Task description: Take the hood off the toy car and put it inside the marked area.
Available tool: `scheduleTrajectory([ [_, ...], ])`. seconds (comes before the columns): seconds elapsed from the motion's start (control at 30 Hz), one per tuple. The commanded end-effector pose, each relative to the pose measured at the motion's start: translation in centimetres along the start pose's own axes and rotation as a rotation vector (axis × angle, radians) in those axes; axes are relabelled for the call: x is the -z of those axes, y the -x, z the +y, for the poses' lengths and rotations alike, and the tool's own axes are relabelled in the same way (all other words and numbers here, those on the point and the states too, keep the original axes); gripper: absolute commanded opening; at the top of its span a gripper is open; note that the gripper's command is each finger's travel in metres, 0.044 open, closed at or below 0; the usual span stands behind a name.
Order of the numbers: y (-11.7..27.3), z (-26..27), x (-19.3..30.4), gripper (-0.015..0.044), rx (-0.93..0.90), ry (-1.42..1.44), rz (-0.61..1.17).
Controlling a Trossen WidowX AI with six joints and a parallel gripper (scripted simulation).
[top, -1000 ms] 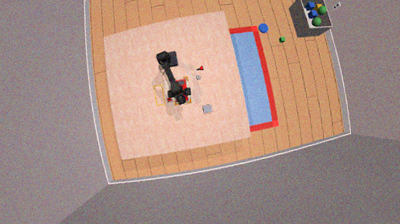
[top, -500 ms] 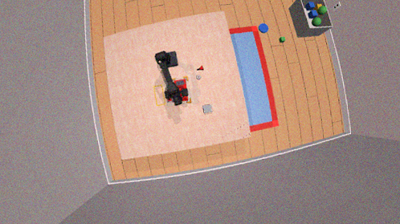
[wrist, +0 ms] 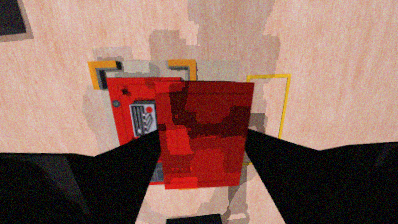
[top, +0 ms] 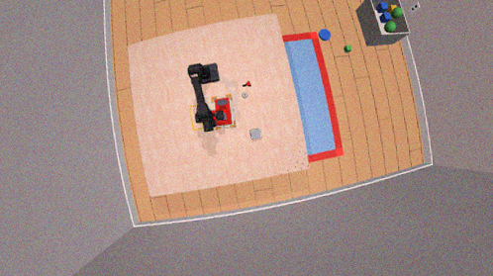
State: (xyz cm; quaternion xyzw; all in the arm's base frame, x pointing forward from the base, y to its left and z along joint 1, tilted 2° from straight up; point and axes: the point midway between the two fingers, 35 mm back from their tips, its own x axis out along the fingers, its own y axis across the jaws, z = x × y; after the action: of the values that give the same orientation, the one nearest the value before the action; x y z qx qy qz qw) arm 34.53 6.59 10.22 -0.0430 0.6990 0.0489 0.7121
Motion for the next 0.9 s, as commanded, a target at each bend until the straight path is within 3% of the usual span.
scheduleTrajectory([
  [0.0,-0.2,-1.9,0.3,0.0000,0.005,0.004,0.009],
  [0.87,0.2,-10.9,2.4,0.0000,0.009,0.000,0.014],
])
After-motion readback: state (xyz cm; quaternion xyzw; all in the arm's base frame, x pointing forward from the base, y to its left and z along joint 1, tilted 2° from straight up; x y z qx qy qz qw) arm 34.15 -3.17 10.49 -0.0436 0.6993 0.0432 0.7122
